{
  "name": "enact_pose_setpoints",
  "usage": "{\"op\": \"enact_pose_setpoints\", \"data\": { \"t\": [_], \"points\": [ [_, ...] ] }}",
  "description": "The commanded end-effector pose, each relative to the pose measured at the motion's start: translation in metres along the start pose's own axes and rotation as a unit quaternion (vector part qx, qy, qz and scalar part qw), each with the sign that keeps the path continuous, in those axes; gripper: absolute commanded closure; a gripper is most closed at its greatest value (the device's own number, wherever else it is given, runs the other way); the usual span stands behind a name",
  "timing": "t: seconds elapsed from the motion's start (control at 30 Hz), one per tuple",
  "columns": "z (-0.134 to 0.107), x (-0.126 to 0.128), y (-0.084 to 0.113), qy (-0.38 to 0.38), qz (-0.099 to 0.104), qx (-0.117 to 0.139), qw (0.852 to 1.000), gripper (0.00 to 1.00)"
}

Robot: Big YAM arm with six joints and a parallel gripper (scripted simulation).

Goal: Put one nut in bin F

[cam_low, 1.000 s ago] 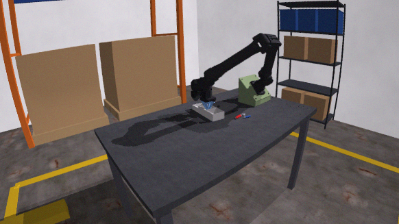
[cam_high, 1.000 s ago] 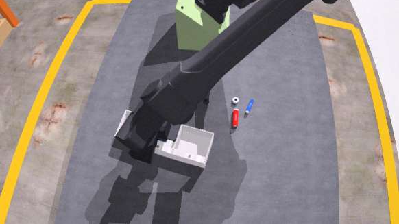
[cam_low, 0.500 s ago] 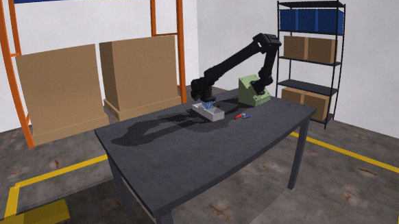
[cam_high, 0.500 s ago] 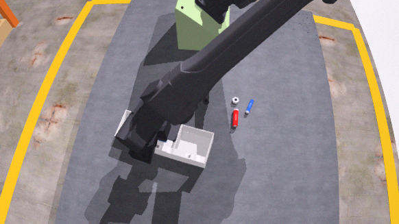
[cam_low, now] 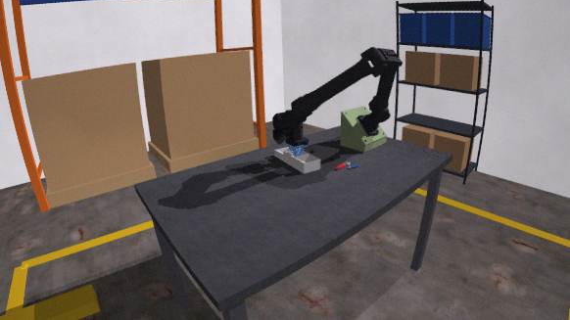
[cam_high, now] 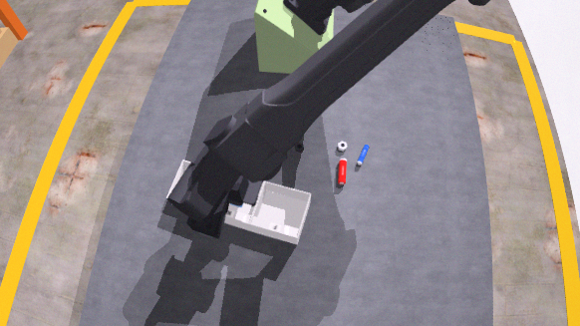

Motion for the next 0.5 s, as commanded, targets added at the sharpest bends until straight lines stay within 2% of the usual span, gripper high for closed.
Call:
{"op": "enact_pose_setpoints", "data": {
  "t": [0.0,0.47],
  "points": [
    [0.0195,-0.006,0.0255,0.002,-0.005,-0.029,1.0,0.91],
    [0.0192,-0.0093,0.0226,0.001,-0.004,-0.025,1.0,0.91]
  ]
}}
Point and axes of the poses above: the point where the finger pads meet when closed, its own y axis back along the fingers, its own x axis across the jaws, z = x × y, the point moved 7 cm from there along y, back along the fingers, and after that the axes turned 6 degrees about y, right-handed, at the moved point
